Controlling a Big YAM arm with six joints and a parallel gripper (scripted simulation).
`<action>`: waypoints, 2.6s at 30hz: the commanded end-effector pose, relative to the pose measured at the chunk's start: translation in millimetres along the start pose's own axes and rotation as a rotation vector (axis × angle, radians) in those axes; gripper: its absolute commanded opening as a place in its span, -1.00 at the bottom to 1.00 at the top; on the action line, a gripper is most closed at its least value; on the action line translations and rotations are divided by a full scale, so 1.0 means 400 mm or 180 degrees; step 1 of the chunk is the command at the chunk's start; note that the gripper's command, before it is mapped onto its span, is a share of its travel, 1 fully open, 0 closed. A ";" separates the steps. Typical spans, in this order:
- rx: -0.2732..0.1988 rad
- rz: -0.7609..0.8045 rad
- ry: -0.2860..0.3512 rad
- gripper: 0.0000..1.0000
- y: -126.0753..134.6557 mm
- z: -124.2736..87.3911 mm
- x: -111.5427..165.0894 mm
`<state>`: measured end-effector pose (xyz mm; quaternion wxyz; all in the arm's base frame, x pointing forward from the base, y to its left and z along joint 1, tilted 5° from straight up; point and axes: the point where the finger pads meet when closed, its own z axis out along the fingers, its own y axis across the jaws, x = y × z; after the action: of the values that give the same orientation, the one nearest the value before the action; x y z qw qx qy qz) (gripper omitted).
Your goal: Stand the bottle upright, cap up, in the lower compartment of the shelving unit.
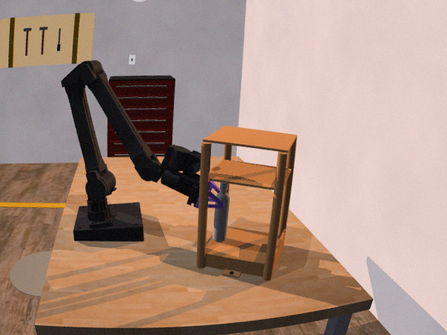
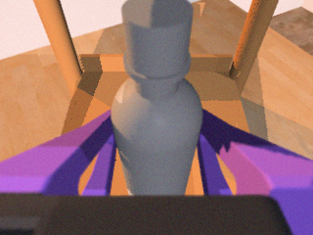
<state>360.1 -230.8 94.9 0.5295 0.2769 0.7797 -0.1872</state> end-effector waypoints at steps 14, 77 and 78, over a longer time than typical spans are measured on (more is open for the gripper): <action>-0.0010 0.0035 -0.0265 -0.43 0.010 0.032 -0.083; -0.0042 0.0038 -0.0275 -0.43 0.019 0.008 -0.070; -0.0042 0.0038 -0.0277 -0.43 0.019 0.008 -0.070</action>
<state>359.3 -230.8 91.4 0.5300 0.2774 0.7789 -0.1882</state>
